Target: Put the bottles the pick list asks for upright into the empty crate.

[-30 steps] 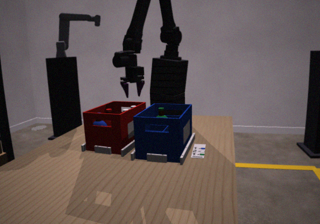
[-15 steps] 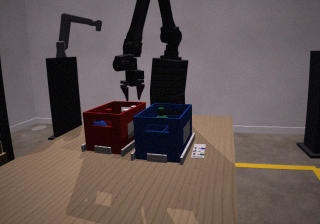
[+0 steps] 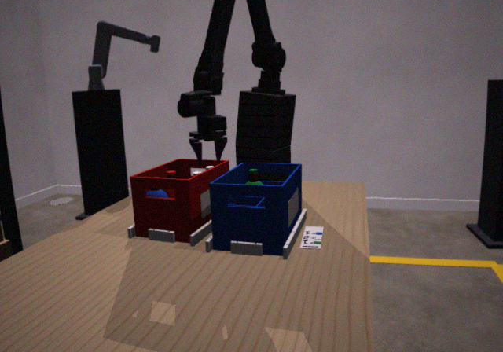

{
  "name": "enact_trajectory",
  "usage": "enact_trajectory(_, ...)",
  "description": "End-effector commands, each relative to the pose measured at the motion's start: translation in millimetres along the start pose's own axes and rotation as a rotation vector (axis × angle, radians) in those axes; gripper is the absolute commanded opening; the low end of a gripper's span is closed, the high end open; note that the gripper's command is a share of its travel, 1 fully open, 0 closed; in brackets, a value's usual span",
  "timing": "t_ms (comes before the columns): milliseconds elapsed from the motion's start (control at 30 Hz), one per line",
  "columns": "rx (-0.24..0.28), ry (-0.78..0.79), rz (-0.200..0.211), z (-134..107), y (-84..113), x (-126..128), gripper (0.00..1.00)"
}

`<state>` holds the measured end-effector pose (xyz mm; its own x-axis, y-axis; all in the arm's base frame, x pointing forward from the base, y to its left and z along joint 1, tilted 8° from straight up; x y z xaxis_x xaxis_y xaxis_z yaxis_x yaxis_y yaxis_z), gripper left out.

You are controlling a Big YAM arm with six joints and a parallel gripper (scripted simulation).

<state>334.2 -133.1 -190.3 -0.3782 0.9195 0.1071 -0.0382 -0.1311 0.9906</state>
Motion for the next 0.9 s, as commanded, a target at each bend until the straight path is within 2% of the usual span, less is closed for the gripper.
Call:
enact_trajectory(0,-0.023,0.002,-0.019,13.0,-5.5,-7.3,0.61)
enact_trajectory(167,-0.022,0.004,-0.018,13.3,-9.7,-6.6,0.61)
enact_trajectory(200,-0.049,0.005,-0.046,22.0,2.9,-15.2,0.61)
enact_trajectory(267,-0.022,0.002,-0.018,12.7,-13.8,-6.7,0.61)
enact_trajectory(667,-0.020,0.003,-0.017,12.2,-30.3,-5.6,0.61)
enact_trajectory(767,-0.025,0.001,-0.022,11.1,-26.2,-6.0,0.61)
enact_trajectory(800,-0.015,-0.001,-0.012,8.0,-33.4,-3.0,0.61)
enact_trajectory(867,-0.020,0.003,-0.016,11.9,-35.8,-5.3,0.61)
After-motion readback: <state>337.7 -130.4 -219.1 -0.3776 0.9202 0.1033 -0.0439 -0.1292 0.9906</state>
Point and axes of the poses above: the point where the finger pads meet when closed, its own y axis back along the fingers, its own x axis across the jaws, z = x × y, the point moved 1 cm from there along y, back along the fingers, and after that the axes turned 12 degrees about -y, right-handed, at the moved point
